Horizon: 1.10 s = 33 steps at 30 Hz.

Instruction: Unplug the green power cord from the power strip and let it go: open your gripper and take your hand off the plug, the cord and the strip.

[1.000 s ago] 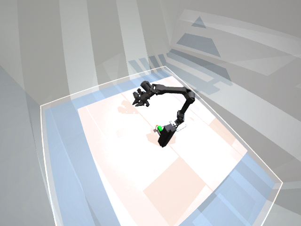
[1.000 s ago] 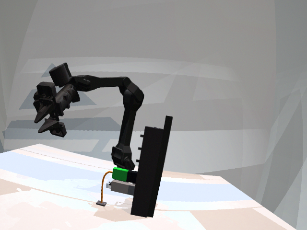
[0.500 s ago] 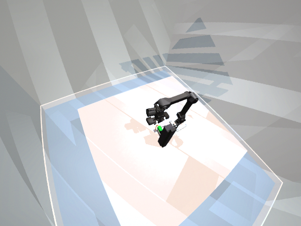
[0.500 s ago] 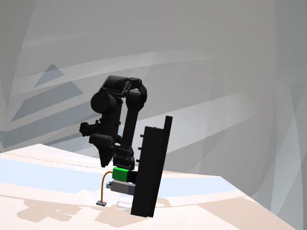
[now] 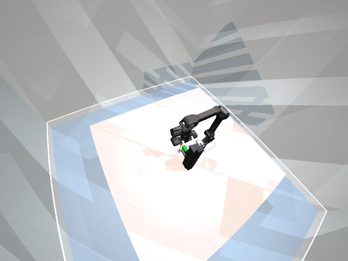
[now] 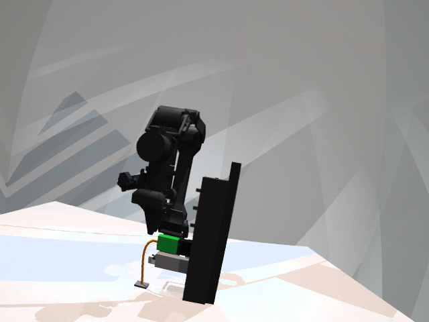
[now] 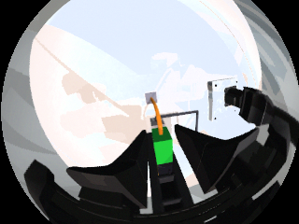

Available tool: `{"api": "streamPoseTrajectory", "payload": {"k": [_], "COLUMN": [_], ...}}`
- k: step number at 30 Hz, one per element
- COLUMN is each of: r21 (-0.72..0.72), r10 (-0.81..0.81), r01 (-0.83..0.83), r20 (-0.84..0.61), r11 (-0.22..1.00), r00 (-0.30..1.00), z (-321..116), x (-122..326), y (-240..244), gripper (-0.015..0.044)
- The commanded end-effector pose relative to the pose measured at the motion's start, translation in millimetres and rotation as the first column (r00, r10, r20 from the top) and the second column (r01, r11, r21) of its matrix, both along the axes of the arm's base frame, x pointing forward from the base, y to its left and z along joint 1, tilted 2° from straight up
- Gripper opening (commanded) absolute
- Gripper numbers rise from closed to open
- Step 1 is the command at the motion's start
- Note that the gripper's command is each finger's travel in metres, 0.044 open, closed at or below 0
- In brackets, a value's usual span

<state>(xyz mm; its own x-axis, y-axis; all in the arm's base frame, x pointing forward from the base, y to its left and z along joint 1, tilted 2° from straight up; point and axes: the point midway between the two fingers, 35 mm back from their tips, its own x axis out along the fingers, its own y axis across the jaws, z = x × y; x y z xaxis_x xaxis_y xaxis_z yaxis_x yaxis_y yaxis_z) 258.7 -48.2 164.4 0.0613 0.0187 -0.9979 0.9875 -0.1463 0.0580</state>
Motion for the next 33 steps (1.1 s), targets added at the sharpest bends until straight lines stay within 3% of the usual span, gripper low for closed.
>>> {"api": "streamPoseTrajectory", "payload": {"k": [1,28,31,33], "r21": [-0.004,-0.002,0.003,0.003], "r10": [-0.005,-0.005,0.001,0.001], "r01": [0.005,0.005,-0.001,-0.001], "r20": [-0.003,-0.003,-0.003,-0.003], "r11": [1.0,1.0,1.0,1.0], "r00": [1.0,1.0,1.0,1.0], "z": [0.3,-11.2,-8.8,-8.8], "x": [0.0,3.1,2.8,2.8], "y": [4.2,29.1,29.7,29.7], "gripper": [0.016,0.016,0.0081,0.0068]}}
